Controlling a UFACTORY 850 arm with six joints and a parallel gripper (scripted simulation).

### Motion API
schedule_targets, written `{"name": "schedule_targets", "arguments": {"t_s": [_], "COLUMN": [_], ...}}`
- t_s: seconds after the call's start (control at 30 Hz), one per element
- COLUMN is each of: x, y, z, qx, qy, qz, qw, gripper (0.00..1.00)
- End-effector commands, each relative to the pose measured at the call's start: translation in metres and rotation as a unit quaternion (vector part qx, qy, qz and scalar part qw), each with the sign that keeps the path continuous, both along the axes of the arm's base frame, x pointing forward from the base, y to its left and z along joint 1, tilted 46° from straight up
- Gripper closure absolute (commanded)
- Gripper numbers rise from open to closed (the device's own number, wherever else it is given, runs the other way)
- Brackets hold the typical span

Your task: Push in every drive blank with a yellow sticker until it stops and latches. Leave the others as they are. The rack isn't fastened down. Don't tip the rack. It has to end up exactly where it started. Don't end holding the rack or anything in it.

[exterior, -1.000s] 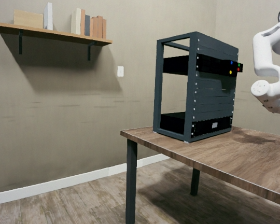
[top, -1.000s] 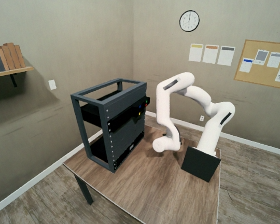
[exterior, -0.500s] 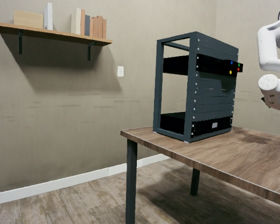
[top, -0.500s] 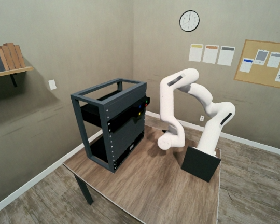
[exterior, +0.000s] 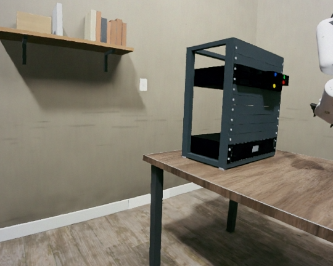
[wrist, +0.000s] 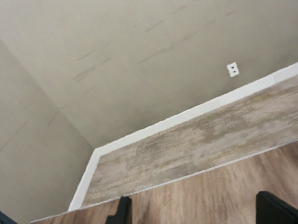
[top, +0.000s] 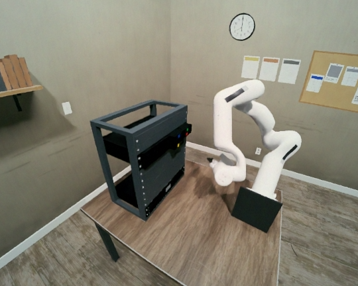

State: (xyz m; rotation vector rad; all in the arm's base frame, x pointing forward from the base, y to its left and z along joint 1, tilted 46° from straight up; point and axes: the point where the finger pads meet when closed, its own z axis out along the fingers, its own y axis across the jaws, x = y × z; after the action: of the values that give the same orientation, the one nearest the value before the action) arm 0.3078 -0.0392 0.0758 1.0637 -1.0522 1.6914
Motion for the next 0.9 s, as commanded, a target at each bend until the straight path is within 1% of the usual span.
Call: {"name": "schedule_targets", "arguments": {"t_s": [0.0, 0.07, 0.2, 0.23, 0.33, 0.37, 0.47, 0.5, 0.57, 0.63, 0.77, 0.8, 0.87], "x": [0.014, 0.014, 0.028, 0.028, 0.037, 0.037, 0.045, 0.045, 0.049, 0.049, 0.055, 0.055, 0.057], "y": [0.009, 0.009, 0.023, 0.023, 0.036, 0.036, 0.049, 0.049, 0.059, 0.059, 0.078, 0.078, 0.088], "z": [0.010, 0.010, 0.020, 0.020, 0.027, 0.027, 0.034, 0.034, 0.038, 0.038, 0.046, 0.046, 0.049], "qx": [0.018, 0.018, 0.042, 0.042, 0.062, 0.062, 0.085, 0.085, 0.101, 0.101, 0.133, 0.133, 0.150], "qy": [-0.013, -0.013, -0.026, -0.026, -0.035, -0.035, -0.043, -0.043, -0.048, -0.048, -0.055, -0.055, -0.058], "qz": [0.060, 0.060, 0.128, 0.128, 0.178, 0.178, 0.227, 0.227, 0.259, 0.259, 0.319, 0.319, 0.346], "qw": [0.998, 0.998, 0.991, 0.991, 0.981, 0.981, 0.969, 0.969, 0.959, 0.959, 0.937, 0.937, 0.924], "gripper": [0.00, 0.00, 0.00, 0.00, 0.00, 0.00, 0.00, 0.00, 0.00, 0.00, 0.00, 0.00, 0.00]}}
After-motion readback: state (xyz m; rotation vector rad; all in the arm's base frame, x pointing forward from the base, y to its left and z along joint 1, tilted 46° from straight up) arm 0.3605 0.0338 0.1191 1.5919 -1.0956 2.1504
